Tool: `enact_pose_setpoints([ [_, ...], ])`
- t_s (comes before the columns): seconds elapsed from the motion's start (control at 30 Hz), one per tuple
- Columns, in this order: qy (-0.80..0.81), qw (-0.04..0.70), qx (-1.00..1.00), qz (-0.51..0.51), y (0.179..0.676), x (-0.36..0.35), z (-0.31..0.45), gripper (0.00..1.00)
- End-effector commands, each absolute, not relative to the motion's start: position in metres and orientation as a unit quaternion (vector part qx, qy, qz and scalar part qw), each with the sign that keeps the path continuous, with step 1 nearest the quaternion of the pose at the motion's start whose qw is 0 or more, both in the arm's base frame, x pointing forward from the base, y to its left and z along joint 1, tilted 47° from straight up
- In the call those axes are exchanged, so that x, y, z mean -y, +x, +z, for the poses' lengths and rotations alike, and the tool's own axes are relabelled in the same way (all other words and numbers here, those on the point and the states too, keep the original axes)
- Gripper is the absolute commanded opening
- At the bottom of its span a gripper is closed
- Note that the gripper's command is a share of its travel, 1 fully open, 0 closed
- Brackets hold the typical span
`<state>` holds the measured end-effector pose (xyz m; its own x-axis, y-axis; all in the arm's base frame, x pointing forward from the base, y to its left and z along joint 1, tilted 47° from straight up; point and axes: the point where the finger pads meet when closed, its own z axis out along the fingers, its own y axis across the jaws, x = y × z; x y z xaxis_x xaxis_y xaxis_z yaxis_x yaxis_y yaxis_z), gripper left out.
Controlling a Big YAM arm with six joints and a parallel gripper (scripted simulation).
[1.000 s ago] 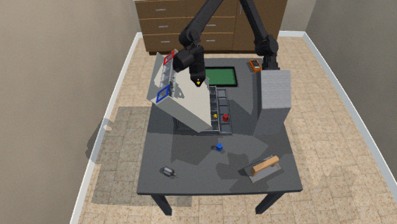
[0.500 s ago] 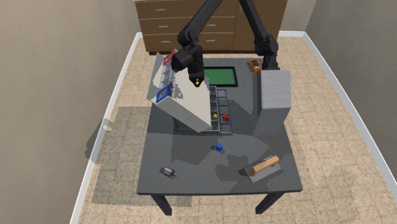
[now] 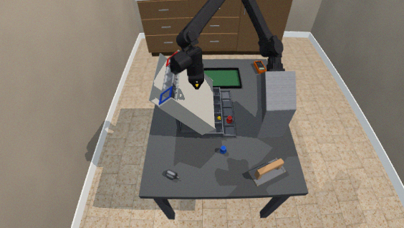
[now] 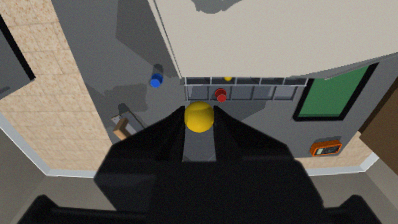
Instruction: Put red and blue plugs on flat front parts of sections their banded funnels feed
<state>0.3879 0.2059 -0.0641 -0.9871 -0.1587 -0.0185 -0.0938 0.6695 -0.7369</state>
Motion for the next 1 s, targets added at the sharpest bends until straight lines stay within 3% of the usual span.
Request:
enact_pose_setpoints([
  [0.0, -0.064, 0.046, -0.916, -0.393, 0.413, -0.215, -0.056, 0.00],
  [0.5, -0.063, 0.045, -0.916, -0.394, 0.498, -0.225, -0.054, 0.00],
  [0.6, -0.083, 0.052, -0.915, -0.392, 0.493, -0.247, -0.054, 0.00],
  [0.97, -0.063, 0.044, -0.916, -0.394, 0.545, -0.231, -0.053, 0.00],
])
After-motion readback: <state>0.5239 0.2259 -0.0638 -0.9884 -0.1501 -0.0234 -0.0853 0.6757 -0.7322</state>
